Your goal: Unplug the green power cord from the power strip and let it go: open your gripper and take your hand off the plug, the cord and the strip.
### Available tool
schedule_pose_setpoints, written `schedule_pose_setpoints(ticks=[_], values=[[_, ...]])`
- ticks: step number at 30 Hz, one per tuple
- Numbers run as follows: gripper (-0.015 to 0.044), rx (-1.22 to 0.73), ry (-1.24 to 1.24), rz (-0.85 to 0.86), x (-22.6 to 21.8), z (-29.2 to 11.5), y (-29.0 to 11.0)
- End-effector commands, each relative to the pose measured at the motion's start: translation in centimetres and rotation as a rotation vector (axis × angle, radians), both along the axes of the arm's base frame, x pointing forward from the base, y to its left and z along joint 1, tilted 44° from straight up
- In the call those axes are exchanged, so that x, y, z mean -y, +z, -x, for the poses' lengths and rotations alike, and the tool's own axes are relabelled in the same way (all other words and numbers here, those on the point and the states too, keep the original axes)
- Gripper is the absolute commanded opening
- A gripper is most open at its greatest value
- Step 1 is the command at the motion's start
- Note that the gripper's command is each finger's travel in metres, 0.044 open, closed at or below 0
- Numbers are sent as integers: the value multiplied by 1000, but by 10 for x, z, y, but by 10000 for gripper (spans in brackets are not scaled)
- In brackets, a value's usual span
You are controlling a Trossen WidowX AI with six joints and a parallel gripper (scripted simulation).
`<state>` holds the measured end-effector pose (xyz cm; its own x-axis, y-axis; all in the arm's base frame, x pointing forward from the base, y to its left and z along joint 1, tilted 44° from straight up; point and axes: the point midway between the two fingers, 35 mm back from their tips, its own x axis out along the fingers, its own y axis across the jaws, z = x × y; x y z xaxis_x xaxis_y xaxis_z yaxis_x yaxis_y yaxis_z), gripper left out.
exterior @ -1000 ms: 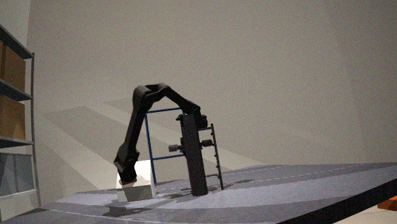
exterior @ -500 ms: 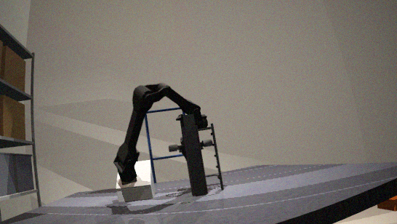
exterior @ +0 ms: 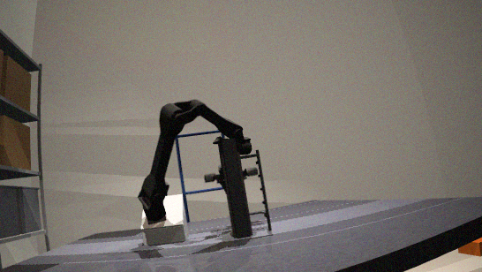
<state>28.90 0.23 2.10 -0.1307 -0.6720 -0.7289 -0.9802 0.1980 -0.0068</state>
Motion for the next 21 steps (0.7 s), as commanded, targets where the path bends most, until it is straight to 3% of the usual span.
schedule_pose_setpoints(ticks=[1,21], values=[[160,-1,3,3,5,1,6],[160,-1,2,4,18,4,1]])
